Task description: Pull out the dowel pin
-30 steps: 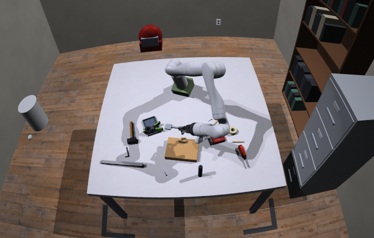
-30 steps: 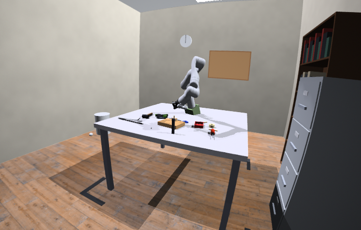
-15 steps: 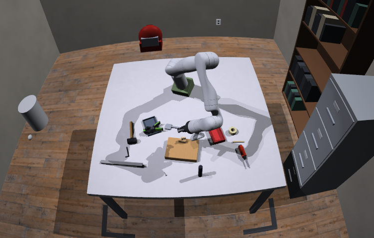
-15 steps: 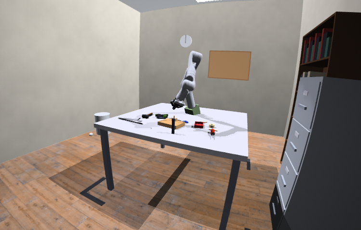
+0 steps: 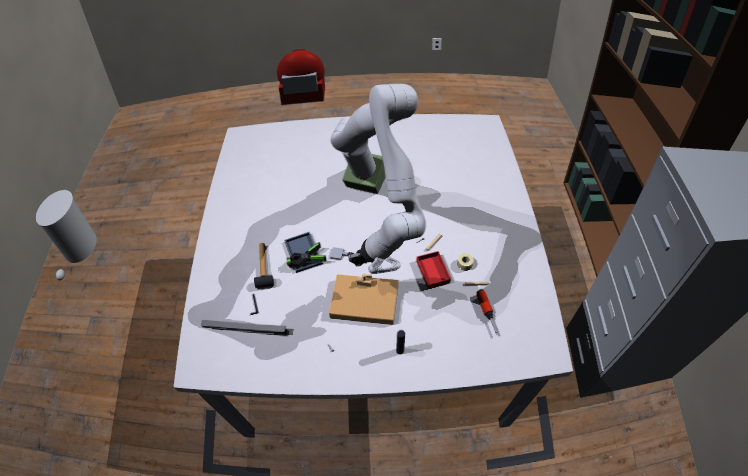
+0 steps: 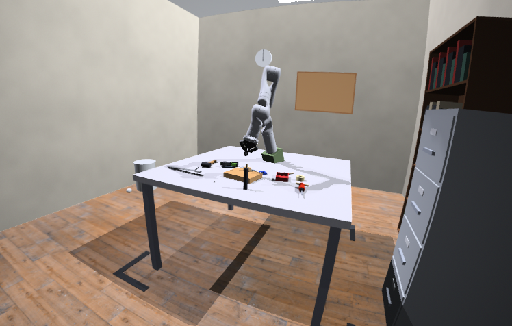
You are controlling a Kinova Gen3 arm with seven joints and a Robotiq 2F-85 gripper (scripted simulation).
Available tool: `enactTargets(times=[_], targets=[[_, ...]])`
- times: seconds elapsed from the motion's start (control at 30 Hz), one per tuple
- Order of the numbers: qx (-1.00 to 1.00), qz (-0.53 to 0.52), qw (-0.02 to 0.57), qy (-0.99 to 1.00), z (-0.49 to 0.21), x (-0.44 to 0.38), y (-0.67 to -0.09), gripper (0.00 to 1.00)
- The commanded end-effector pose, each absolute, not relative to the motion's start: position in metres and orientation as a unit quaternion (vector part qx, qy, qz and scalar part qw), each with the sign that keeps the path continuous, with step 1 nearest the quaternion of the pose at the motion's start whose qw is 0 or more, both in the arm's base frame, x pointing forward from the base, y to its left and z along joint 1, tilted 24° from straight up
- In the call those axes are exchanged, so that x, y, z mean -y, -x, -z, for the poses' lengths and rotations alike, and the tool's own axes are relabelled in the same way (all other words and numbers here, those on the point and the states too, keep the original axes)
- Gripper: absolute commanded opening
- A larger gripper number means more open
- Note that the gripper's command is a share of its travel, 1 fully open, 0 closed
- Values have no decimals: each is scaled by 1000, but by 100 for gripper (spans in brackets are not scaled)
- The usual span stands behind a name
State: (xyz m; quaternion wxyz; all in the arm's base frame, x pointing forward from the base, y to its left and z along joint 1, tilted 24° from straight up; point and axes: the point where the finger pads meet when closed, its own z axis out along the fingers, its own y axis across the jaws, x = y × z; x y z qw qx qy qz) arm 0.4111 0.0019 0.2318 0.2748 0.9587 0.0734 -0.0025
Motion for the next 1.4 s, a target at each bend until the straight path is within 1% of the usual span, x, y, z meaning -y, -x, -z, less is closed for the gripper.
enactTargets(times=[0.0,0.3,0.37,0.87,1.37], targets=[[-57,-30,251,-966,-232,-2,-413,10],[-15,-95,191,-977,-232,-4,-416,10],[-15,-95,191,-977,-232,-4,-416,10],[44,-165,106,-980,-233,-10,-417,10],[72,-192,67,-976,-233,-13,-416,10]])
